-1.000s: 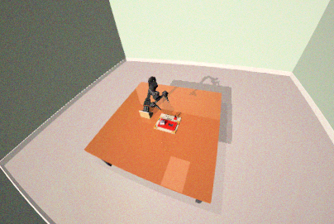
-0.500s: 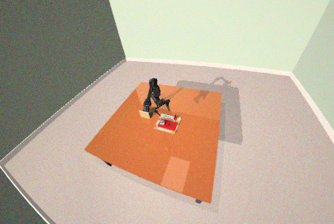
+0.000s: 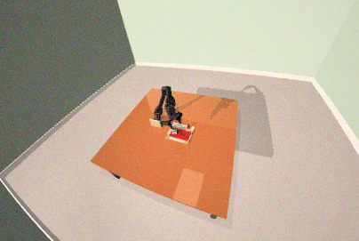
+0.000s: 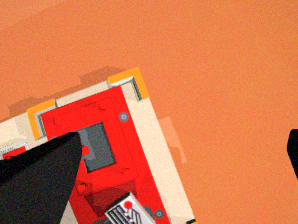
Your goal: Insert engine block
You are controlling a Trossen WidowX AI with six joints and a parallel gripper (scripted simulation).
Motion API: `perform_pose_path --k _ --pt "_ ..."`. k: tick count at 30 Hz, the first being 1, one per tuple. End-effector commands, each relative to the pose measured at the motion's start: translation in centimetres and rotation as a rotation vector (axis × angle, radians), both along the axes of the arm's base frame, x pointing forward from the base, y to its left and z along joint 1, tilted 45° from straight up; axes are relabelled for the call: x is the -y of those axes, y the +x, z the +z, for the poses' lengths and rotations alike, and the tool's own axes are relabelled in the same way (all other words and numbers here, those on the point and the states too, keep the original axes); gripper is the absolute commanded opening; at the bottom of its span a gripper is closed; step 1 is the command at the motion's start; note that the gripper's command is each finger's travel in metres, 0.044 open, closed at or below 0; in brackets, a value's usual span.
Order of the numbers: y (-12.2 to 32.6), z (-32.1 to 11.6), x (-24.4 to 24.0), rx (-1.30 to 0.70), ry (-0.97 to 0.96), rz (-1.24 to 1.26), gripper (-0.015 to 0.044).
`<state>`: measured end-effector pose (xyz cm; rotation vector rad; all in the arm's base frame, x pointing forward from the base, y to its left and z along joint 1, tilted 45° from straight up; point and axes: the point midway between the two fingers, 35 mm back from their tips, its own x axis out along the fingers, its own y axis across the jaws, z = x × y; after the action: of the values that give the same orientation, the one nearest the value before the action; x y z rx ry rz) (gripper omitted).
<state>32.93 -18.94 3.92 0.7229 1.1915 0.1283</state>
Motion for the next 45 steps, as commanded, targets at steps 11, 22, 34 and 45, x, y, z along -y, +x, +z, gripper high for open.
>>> perform_pose_path --k 11,22,34,45 --pt "-3.6 -2.4 -6.2 -0.009 0.045 0.481 0.0440" --pt "-6.4 -3.0 -9.5 0.037 0.126 0.792 0.0440" --pt "-6.6 -5.6 -12.0 0.038 0.127 0.794 0.0440" --pt "-6.7 -6.8 -13.0 0.038 0.127 0.794 0.0440"
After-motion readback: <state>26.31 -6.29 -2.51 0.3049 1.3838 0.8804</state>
